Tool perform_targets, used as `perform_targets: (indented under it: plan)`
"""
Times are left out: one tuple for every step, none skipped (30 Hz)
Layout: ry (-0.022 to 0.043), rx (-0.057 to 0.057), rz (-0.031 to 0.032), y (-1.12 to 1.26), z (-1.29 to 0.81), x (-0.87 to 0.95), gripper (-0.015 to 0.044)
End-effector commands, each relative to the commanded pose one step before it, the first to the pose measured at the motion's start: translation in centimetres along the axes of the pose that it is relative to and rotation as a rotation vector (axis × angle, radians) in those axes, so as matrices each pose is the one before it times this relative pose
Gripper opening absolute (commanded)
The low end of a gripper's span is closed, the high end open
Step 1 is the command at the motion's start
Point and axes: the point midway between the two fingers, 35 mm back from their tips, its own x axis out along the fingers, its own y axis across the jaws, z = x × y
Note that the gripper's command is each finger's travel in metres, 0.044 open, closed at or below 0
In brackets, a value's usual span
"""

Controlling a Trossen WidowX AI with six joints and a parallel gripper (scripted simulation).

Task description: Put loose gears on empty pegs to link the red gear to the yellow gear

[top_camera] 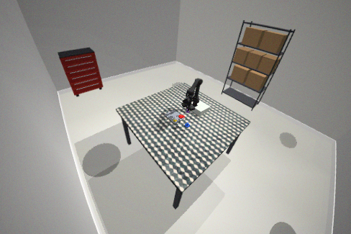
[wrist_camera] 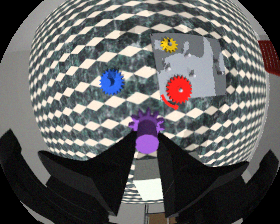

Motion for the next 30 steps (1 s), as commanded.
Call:
perform_targets:
  plan:
    - [0.00945, -0.0005, -0.00803, -0.588, 0.502, 0.734, 0.0]
    - [-0.00063, 0.0005, -0.00026, -0.143, 0.164, 0.104, 0.0]
    - [-0.00062, 0.0005, -0.00027, -0.145, 0.163, 0.104, 0.0]
    - [-0.00062, 0.0005, -0.00029, -0.147, 0.162, 0.104, 0.0]
    - [-0.00061, 0.0005, -0.0003, -0.148, 0.16, 0.105, 0.0]
    - [-0.0006, 0.0005, -0.00031, -0.15, 0.159, 0.105, 0.0]
    - [-0.00056, 0.0004, -0.0003, -0.15, 0.158, 0.106, 0.0]
    - [-0.0002, -0.0001, -0.00008, -0.141, 0.163, 0.122, 0.0]
    - [-0.0002, -0.0001, -0.00009, -0.144, 0.163, 0.123, 0.0]
    - [-0.00019, -0.0001, -0.0001, -0.146, 0.161, 0.124, 0.0]
    - [-0.00019, -0.0001, -0.0001, -0.148, 0.16, 0.124, 0.0]
    - [-0.00018, -0.0001, -0.00011, -0.15, 0.158, 0.124, 0.0]
    - [-0.00018, -0.0001, -0.00011, -0.152, 0.157, 0.125, 0.0]
    - [-0.00018, -0.0001, -0.00012, -0.154, 0.155, 0.125, 0.0]
    - [-0.00017, -0.0001, -0.00012, -0.156, 0.153, 0.125, 0.0]
    - [-0.00022, 0.0005, 0.00009, -0.157, 0.151, 0.123, 0.0]
    - [-0.00022, 0.0005, 0.00008, -0.159, 0.149, 0.123, 0.0]
    - [-0.00022, 0.0005, 0.00008, -0.16, 0.148, 0.123, 0.0]
    - [-0.00022, 0.0005, 0.00007, -0.162, 0.146, 0.124, 0.0]
    - [-0.00022, 0.0005, 0.00007, -0.164, 0.145, 0.124, 0.0]
    - [-0.00022, 0.0005, 0.00006, -0.165, 0.143, 0.124, 0.0]
    - [-0.00021, 0.0005, 0.00005, -0.167, 0.141, 0.125, 0.0]
    - [-0.00021, 0.0004, 0.00004, -0.168, 0.14, 0.125, 0.0]
    - [-0.00013, -0.0002, -0.00022, -0.17, 0.139, 0.129, 0.0]
    - [-0.00012, -0.0002, -0.00023, -0.173, 0.138, 0.129, 0.0]
    - [-0.00012, -0.0002, -0.00023, -0.174, 0.136, 0.13, 0.0]
    - [-0.00011, -0.0002, -0.00023, -0.176, 0.134, 0.13, 0.0]
    - [-0.0001, -0.0002, -0.00024, -0.177, 0.132, 0.13, 0.0]
    - [-0.0001, -0.0002, -0.00024, -0.179, 0.13, 0.131, 0.0]
    - [-0.00009, -0.0002, -0.00025, -0.181, 0.128, 0.131, 0.0]
